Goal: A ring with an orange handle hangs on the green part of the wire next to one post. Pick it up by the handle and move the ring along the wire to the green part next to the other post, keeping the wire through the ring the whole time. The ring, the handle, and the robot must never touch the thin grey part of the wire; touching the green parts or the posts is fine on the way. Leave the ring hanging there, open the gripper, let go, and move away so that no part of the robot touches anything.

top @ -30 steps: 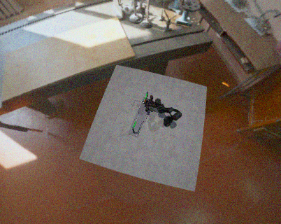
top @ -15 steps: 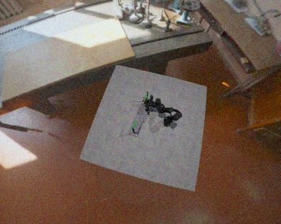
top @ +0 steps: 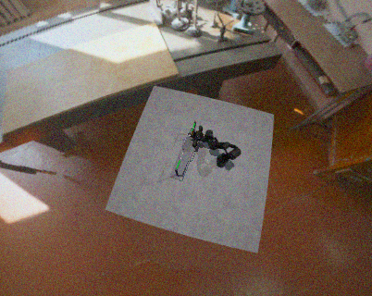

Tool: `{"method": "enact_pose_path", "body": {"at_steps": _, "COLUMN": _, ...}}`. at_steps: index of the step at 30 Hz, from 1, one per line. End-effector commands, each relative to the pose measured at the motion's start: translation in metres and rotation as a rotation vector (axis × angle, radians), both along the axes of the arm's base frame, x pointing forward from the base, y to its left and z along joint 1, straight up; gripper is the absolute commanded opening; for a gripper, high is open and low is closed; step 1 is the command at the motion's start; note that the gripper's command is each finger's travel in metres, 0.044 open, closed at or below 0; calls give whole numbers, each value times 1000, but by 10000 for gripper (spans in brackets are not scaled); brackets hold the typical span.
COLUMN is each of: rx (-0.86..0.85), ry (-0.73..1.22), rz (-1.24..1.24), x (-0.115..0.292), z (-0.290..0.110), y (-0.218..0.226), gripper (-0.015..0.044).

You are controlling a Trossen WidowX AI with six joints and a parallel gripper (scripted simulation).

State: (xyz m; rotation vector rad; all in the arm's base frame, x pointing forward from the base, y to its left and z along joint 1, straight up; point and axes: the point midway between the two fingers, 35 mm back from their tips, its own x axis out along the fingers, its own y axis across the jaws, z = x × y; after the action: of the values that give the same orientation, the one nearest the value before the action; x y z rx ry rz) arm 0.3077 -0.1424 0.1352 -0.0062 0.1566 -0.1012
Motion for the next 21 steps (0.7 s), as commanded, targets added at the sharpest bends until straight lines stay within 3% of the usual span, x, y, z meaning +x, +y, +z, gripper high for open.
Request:
{"method": "enact_pose_path", "body": {"at_steps": 1, "rx": -4, "ry": -1, "rz": 6, "x": 0, "z": 1, "y": 1, "gripper": -150}}
{"method": "enact_pose_path", "body": {"at_steps": 21, "rx": 0, "ry": 3, "rz": 8, "x": 2, "z": 1, "y": 12, "gripper": -150}}
